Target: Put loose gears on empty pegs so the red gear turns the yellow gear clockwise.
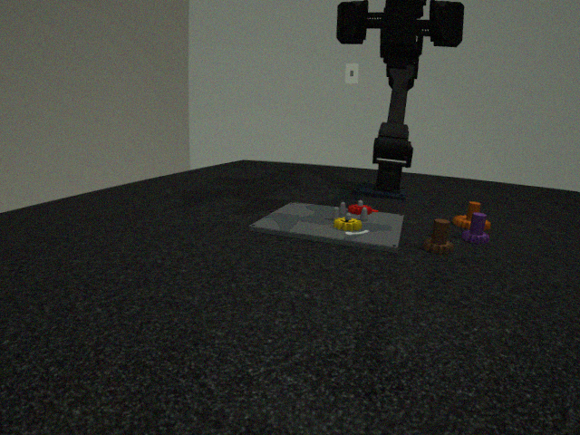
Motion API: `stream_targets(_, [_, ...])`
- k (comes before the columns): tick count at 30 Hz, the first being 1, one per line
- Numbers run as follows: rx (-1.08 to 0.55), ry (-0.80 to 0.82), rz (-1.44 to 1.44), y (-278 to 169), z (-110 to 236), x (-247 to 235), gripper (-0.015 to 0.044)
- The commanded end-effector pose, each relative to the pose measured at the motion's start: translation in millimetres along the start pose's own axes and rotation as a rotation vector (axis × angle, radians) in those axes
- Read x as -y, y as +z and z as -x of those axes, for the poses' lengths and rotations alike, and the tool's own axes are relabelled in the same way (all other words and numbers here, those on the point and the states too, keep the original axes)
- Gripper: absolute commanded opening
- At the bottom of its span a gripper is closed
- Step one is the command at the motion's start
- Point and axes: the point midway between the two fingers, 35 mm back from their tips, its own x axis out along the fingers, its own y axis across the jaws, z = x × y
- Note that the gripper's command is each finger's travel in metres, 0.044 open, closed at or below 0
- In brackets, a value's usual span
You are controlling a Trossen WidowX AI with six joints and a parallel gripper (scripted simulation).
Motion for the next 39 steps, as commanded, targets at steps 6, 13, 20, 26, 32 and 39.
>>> stream_targets(6, [-0.337,0.102,-0.070,-58.8,-18.2,-40.1,0.0440])
stream_targets(13, [-0.903,0.197,-0.083,-147.3,4.5,-104.3,0.0440])
stream_targets(20, [-1.405,0.181,0.031,-199.1,67.0,-143.2,0.0440])
stream_targets(26, [-1.570,0.146,0.103,-207.9,100.0,-155.6,0.0440])
stream_targets(32, [-1.570,0.147,0.103,-207.9,101.7,-156.8,0.0440])
stream_targets(39, [-1.570,0.146,0.103,-221.8,100.0,-155.7,0.0440])
